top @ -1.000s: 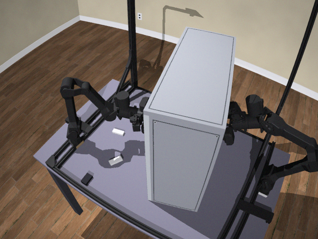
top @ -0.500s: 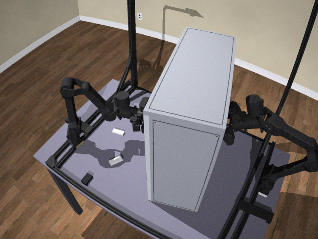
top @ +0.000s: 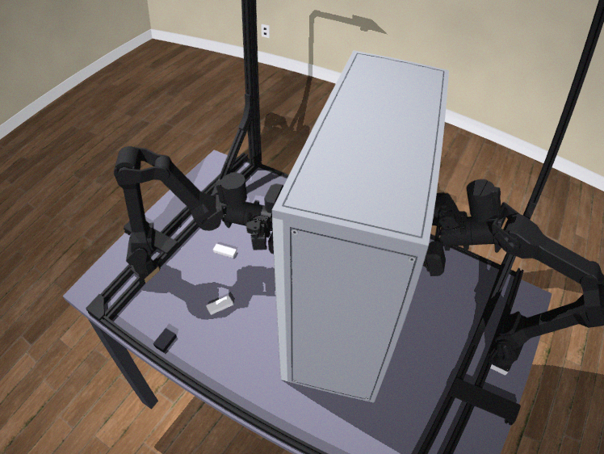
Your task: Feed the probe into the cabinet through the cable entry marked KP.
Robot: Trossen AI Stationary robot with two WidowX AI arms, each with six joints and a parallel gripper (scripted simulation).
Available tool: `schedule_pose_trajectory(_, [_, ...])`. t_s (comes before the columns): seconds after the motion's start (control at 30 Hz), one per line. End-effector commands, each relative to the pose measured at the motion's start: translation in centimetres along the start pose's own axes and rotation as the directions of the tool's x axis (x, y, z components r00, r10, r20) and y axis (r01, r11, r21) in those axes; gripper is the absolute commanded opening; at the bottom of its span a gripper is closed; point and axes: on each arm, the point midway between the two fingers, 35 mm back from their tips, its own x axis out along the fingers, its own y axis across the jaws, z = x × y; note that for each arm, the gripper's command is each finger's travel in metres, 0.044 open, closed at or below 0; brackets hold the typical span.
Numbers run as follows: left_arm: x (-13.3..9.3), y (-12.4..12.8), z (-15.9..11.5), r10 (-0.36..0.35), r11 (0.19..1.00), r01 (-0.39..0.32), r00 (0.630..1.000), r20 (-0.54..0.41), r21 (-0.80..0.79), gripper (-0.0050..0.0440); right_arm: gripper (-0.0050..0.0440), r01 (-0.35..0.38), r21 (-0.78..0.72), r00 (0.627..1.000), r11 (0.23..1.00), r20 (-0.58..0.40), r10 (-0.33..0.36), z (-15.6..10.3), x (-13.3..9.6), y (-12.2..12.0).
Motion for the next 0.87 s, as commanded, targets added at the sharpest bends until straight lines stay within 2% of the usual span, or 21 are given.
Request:
schedule_pose_trajectory(0.0, [0.0, 0.0, 0.1, 0.003, 1.000, -0.003, 1.000, 0.002, -0.002, 0.0440, 0.0440, 0.001, 0.000, 1.000, 1.000, 0.000, -0.001, 0.0, -0.1, 0.0])
schedule_pose_trajectory(0.1, [0.0, 0.0, 0.1, 0.003, 1.000, -0.003, 1.000, 0.002, -0.002, 0.0440, 0.0440, 0.003, -0.001, 1.000, 1.000, 0.000, -0.003, -0.2, -1.2, 0.2])
schedule_pose_trajectory(0.27, [0.0, 0.0, 0.1, 0.003, 1.000, -0.003, 1.000, 0.002, -0.002, 0.0440, 0.0440, 0.009, -0.003, 1.000, 1.000, 0.000, -0.009, -0.4, -4.6, 0.6])
schedule_pose_trajectory(0.33, [0.0, 0.0, 0.1, 0.003, 1.000, -0.003, 1.000, 0.002, -0.002, 0.0440, 0.0440, 0.009, -0.003, 1.000, 1.000, 0.000, -0.009, -0.4, -4.6, 0.6])
schedule_pose_trajectory(0.57, [0.0, 0.0, 0.1, 0.003, 1.000, -0.003, 1.000, 0.002, -0.002, 0.0440, 0.0440, 0.018, -0.007, 1.000, 1.000, -0.001, -0.018, -0.1, -9.6, 0.3])
schedule_pose_trajectory(0.83, [0.0, 0.0, 0.1, 0.003, 1.000, -0.003, 1.000, 0.002, -0.002, 0.0440, 0.0440, 0.012, -0.003, 1.000, 1.000, -0.003, -0.012, -0.2, -9.7, 0.5])
